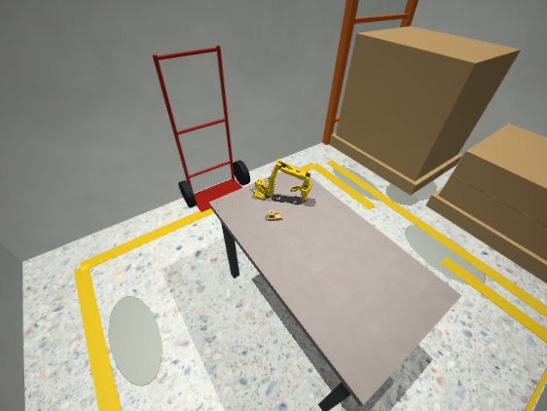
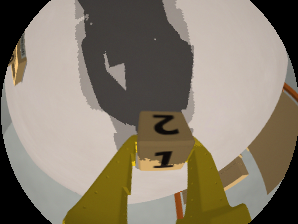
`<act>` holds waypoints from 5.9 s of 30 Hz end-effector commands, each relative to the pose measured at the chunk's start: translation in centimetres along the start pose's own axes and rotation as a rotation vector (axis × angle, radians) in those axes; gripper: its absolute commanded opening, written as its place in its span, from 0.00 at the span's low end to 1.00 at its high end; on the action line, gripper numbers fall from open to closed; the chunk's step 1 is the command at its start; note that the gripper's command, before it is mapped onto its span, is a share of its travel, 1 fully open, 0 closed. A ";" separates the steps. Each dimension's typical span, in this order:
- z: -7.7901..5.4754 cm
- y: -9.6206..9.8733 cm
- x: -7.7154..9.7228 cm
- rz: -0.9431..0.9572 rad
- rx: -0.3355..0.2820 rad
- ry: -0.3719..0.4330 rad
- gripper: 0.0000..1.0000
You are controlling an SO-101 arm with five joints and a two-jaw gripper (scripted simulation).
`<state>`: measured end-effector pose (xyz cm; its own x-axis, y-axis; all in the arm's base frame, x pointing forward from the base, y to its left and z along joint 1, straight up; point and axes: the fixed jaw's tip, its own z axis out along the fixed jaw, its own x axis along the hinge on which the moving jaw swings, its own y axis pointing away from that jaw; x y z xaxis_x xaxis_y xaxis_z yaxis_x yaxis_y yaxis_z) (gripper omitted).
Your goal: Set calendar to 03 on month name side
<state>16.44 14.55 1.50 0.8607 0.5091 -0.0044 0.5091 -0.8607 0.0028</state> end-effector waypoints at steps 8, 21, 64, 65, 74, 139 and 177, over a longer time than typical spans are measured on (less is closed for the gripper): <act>-0.6 -0.3 0.6 0.001 0.011 0.037 0.00; -2.2 -0.2 0.7 0.001 0.010 0.037 0.00; -5.6 0.1 0.4 0.001 0.010 0.037 0.00; -5.6 0.1 0.4 0.002 0.010 0.037 0.00; -5.6 0.1 0.4 0.029 0.011 0.037 0.00; -5.6 -0.7 -0.4 1.624 0.038 0.020 0.00; -5.6 -1.4 0.1 2.734 0.053 -0.003 0.00</act>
<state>15.22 15.45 5.67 -0.5289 -0.8478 0.0380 -0.8482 0.5296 0.0086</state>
